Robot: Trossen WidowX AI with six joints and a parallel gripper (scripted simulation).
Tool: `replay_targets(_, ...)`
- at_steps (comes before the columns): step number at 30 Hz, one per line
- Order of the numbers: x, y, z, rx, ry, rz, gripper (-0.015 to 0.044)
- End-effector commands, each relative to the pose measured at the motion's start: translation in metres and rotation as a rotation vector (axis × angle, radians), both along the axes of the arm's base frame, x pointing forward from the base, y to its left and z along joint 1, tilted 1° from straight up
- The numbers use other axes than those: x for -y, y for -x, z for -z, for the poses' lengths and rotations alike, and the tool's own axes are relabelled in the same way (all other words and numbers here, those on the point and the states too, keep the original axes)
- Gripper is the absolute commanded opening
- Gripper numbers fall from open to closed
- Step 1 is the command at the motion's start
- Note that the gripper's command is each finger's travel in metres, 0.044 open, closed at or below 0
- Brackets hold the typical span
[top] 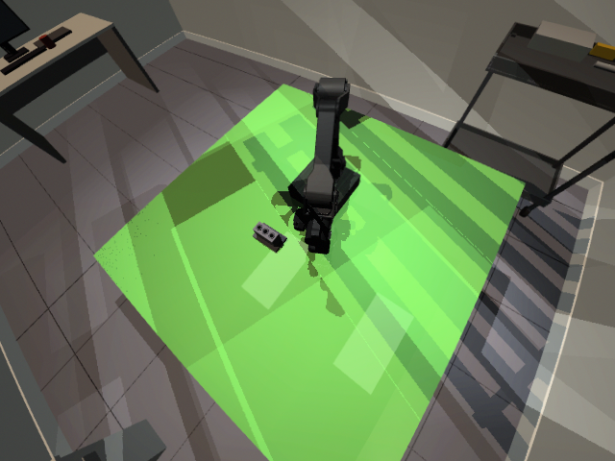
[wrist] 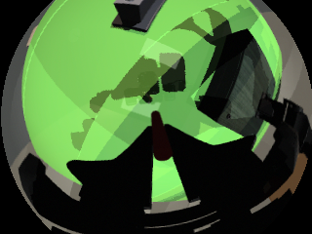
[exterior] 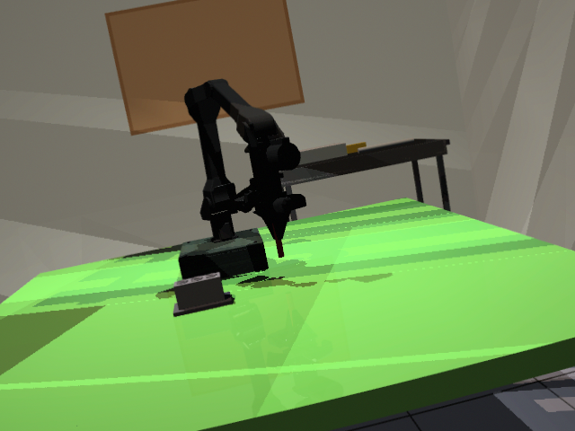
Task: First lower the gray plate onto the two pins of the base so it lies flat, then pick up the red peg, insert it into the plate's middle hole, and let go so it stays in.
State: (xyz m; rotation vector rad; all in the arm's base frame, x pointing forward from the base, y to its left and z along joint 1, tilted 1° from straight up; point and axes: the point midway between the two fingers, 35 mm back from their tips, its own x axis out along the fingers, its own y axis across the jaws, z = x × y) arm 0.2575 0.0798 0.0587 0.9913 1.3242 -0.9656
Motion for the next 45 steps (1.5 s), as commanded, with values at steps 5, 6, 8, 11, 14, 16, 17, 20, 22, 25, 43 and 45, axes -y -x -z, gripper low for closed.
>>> replay_targets(5,-0.001,-0.003,-0.028,0.014,-0.006,0.001,0.0)
replay_targets(6,-0.001,-0.003,-0.032,0.014,-0.006,0.001,0.0)
replay_targets(8,-0.001,-0.002,-0.038,0.014,-0.006,0.001,0.0)
replay_targets(11,0.002,-0.001,-0.028,0.0,0.0,0.0,0.0)
replay_targets(14,0.007,-0.005,-0.029,0.001,0.0,0.0,0.0)
replay_targets(16,0.012,-0.009,-0.029,0.002,0.0,0.0,0.0)
replay_targets(17,0.014,-0.011,-0.03,0.002,0.0,0.0,0.0)
replay_targets(20,0.02,-0.015,-0.03,0.002,-0.002,0.002,0.0)
replay_targets(22,0.024,-0.018,-0.031,0.001,-0.006,0.005,0.0)
replay_targets(25,0.029,-0.022,-0.031,0.0,-0.011,0.009,0.0)
replay_targets(43,0.071,-0.044,-0.034,0.005,-0.014,0.008,0.0)
replay_targets(45,0.077,-0.046,-0.034,0.006,-0.013,0.008,0.0)
